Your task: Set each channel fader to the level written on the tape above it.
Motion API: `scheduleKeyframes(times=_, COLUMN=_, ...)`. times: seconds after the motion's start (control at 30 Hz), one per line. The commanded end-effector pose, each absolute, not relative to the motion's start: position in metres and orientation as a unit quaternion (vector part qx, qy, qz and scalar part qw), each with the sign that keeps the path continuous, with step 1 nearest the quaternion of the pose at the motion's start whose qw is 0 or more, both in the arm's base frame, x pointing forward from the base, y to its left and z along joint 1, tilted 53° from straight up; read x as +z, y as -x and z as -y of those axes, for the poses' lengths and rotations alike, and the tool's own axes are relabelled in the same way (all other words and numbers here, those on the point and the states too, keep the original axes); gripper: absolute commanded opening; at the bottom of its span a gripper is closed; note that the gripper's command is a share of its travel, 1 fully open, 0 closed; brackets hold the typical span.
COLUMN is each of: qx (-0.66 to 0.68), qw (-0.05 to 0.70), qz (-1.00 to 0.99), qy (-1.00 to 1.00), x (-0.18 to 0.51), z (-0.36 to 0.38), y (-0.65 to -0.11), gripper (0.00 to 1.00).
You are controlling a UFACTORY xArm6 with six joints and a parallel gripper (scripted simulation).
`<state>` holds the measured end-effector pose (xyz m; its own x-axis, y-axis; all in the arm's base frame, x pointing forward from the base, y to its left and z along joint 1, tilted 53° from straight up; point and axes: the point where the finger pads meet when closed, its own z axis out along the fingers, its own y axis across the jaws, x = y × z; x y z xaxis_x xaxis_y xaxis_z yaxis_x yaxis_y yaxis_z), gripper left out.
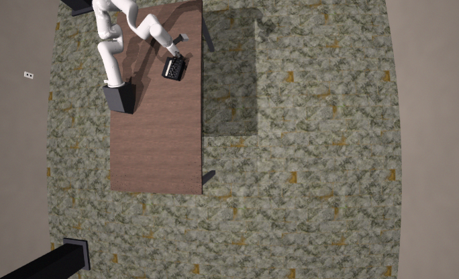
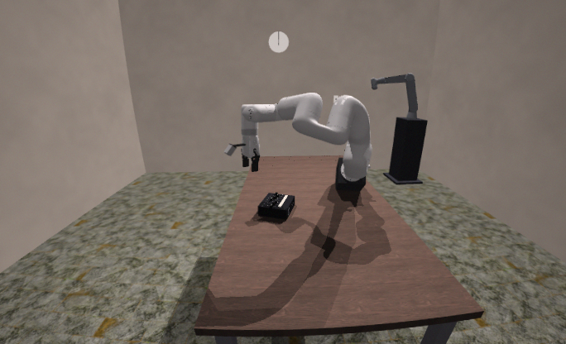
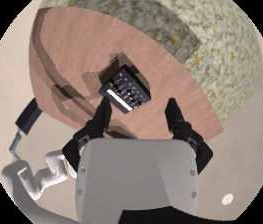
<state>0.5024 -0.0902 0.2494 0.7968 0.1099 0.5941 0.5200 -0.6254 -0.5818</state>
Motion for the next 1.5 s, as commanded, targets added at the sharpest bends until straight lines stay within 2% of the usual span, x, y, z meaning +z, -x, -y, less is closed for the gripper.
scheduleKeyframes(times=0.0, qx=-0.226, qw=0.401, qz=0.103, qy=0.882, x=0.236, z=0.077, y=-0.474, gripper=1.00)
scheduleKeyframes(times=0.03, qx=-0.201, qw=0.410, qz=0.061, qy=0.888, x=0.226, z=0.067, y=-0.456, gripper=1.00)
scheduleKeyframes(times=0.4, qx=-0.119, qw=0.428, qz=-0.072, qy=0.893, x=0.192, z=0.036, y=-0.397, gripper=1.00)
scheduleKeyframes(times=1.23, qx=-0.122, qw=0.427, qz=-0.063, qy=0.894, x=0.191, z=0.036, y=-0.397, gripper=1.00)
scheduleKeyframes(times=1.47, qx=-0.150, qw=0.420, qz=0.012, qy=0.895, x=0.190, z=0.034, y=-0.400, gripper=1.00)
